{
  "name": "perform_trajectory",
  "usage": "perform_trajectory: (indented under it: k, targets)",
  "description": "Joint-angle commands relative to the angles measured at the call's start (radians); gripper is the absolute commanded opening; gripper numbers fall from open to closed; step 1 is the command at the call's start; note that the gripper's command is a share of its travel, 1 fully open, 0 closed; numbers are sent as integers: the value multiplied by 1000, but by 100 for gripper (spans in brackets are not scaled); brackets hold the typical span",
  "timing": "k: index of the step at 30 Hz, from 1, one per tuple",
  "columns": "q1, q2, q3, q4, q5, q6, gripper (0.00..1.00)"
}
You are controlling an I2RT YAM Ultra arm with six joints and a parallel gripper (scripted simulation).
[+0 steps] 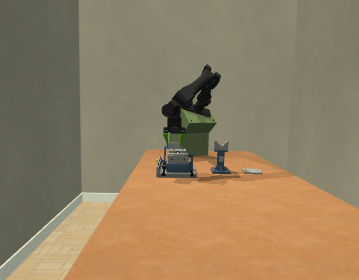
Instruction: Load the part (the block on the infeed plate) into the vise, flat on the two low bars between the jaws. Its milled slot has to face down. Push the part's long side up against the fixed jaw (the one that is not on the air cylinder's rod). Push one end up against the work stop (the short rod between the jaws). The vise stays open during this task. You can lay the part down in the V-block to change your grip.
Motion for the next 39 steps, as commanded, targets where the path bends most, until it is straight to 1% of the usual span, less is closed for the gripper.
perform_trajectory:
  k: [1,39]
  targets:
    - [-19,-38,35,-1,4,-8,0]
    - [-19,-33,55,-20,4,-14,0]
